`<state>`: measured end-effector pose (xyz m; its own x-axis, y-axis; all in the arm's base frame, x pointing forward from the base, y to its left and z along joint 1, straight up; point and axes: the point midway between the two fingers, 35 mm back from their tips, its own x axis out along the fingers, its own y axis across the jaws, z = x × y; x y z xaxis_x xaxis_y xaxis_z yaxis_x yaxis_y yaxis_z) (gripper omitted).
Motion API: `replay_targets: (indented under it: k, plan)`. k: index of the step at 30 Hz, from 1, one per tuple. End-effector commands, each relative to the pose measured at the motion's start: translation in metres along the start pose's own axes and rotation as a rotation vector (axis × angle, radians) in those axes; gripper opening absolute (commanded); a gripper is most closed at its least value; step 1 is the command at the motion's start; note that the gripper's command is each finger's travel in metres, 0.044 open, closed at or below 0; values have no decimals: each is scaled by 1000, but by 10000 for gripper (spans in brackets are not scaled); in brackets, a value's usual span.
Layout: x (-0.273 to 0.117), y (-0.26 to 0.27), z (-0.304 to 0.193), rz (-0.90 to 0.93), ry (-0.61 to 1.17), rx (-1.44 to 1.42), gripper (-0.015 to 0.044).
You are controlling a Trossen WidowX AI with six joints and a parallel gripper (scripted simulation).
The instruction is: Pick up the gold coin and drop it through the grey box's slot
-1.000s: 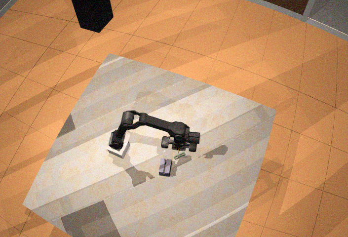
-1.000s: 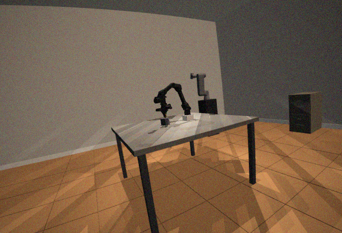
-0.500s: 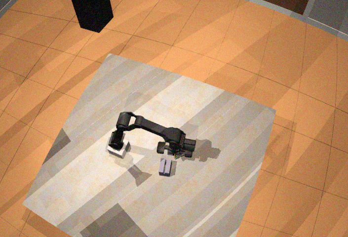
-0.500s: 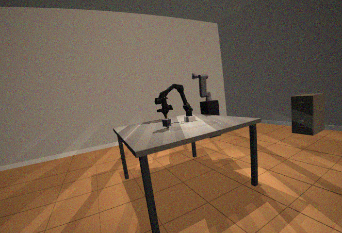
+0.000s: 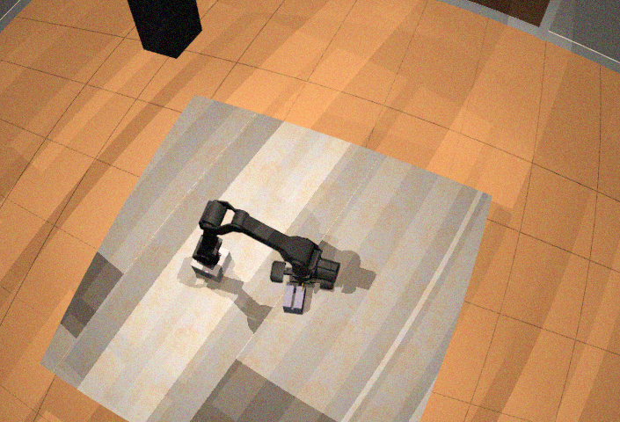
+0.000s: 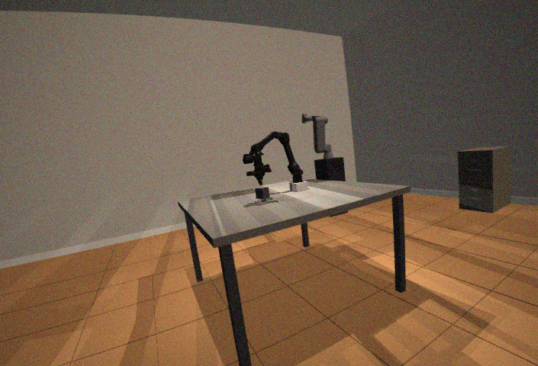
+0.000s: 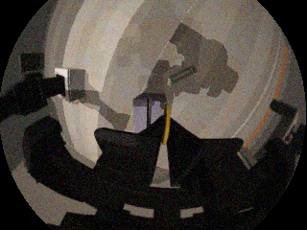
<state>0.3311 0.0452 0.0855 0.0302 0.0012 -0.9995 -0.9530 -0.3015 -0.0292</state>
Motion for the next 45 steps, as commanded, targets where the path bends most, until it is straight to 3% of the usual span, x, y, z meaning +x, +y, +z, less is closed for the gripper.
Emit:
replay_targets:
  k: [1,45]
  plan:
    - [0,7,-8,-2,-1,-4,0]
    - [2,25,-27,5,1,0,0]
